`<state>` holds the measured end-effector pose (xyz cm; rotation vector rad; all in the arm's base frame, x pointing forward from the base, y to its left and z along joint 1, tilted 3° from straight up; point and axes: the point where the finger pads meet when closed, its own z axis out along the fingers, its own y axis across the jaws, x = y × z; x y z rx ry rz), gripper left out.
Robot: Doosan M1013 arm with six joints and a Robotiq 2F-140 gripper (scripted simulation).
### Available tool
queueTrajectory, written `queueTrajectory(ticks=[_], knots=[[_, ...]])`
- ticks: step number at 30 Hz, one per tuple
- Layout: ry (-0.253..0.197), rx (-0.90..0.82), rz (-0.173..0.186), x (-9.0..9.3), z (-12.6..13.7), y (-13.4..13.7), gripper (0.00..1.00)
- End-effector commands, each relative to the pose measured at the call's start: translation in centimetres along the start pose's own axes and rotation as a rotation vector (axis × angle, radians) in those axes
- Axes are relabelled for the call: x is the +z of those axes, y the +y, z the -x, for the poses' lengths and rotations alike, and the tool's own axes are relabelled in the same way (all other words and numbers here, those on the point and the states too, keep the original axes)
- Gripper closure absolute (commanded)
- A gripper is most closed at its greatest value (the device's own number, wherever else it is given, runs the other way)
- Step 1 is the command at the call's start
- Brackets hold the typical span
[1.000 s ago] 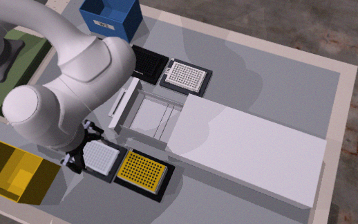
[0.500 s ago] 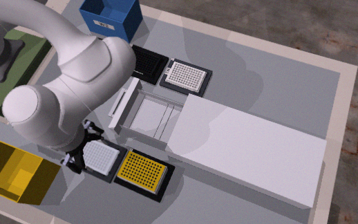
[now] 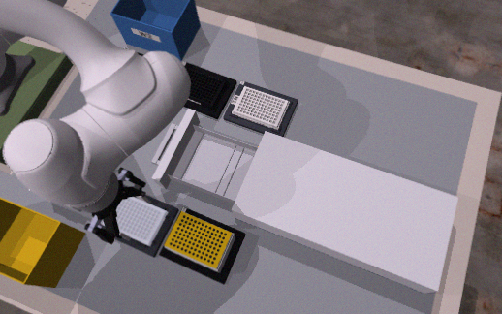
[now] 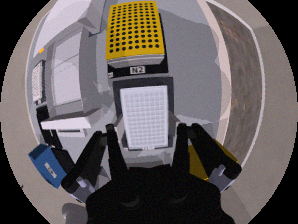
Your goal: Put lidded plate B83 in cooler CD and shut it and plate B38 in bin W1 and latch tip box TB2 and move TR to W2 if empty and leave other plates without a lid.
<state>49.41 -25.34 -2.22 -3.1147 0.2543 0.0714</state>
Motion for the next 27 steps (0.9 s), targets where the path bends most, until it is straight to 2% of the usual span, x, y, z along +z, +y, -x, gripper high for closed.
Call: queueTrajectory(ticks=[1, 27], knots=[[0.0, 0.0, 0.0, -0.12, 0.0, 0.0, 1.0], [0.0, 0.0, 0.0, -0.85, 0.0, 0.0, 1.0]])
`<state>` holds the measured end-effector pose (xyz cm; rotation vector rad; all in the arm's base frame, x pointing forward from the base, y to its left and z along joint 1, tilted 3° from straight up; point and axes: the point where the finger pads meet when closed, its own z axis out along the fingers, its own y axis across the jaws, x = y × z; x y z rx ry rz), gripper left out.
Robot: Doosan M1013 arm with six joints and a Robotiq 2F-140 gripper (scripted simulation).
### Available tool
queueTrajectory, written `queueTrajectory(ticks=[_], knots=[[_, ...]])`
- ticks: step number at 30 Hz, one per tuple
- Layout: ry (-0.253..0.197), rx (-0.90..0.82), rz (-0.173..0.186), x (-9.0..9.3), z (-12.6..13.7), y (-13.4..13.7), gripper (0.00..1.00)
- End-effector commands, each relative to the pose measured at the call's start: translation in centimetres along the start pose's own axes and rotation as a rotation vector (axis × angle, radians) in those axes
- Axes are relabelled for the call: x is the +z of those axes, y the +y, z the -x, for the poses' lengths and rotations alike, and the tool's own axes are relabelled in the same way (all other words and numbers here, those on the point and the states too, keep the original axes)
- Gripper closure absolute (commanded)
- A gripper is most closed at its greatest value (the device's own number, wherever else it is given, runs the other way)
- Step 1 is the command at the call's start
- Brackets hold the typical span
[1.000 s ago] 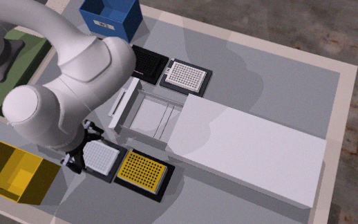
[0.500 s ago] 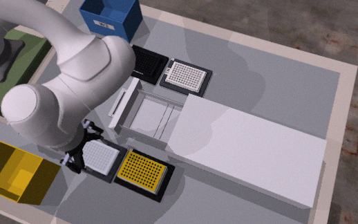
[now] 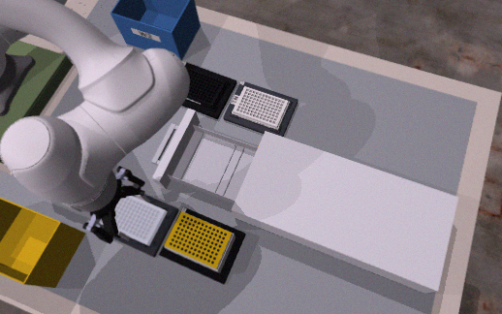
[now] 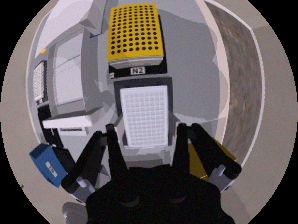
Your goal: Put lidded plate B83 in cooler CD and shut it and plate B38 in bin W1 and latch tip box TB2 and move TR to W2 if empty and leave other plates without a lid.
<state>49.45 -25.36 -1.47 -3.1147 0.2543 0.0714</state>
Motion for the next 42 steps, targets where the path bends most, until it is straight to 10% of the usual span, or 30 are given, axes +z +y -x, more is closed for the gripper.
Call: queueTrajectory(ticks=[1, 42], knots=[[0.0, 0.0, 0.0, -0.1, 0.0, 0.0, 1.0], [0.0, 0.0, 0.0, -4.9, 0.0, 0.0, 1.0]])
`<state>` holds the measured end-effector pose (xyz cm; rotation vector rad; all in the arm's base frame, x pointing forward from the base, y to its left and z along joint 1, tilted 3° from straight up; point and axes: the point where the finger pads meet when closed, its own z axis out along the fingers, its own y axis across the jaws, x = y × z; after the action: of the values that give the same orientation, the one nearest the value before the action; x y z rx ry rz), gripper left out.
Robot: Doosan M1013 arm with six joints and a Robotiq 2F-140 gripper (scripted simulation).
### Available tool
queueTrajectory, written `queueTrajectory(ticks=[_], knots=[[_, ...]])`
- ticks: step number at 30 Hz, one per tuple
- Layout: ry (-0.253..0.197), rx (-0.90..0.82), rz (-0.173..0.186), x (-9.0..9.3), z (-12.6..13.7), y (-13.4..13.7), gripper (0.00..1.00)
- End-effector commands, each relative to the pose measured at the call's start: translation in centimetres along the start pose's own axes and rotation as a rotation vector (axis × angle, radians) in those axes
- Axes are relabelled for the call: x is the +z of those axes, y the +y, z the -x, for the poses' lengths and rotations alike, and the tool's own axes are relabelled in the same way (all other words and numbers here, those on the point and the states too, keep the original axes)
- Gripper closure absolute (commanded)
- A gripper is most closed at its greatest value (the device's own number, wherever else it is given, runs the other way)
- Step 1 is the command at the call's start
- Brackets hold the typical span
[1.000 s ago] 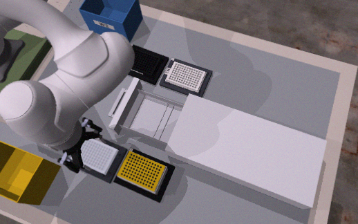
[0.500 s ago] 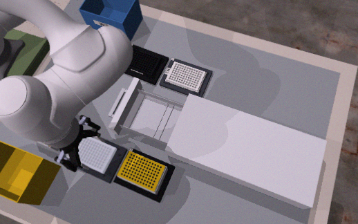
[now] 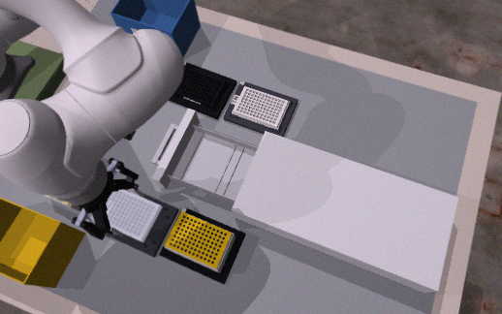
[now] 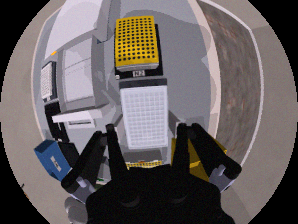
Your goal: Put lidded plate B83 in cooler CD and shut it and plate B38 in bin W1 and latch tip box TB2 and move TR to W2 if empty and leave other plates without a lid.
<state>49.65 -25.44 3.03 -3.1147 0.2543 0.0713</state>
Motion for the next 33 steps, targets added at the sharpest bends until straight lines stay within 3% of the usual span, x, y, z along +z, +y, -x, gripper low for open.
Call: queueTrajectory(ticks=[1, 33], knots=[[0.0, 0.0, 0.0, -0.5, 0.0, 0.0, 1.0], [0.0, 0.0, 0.0, -4.2, 0.0, 0.0, 1.0]])
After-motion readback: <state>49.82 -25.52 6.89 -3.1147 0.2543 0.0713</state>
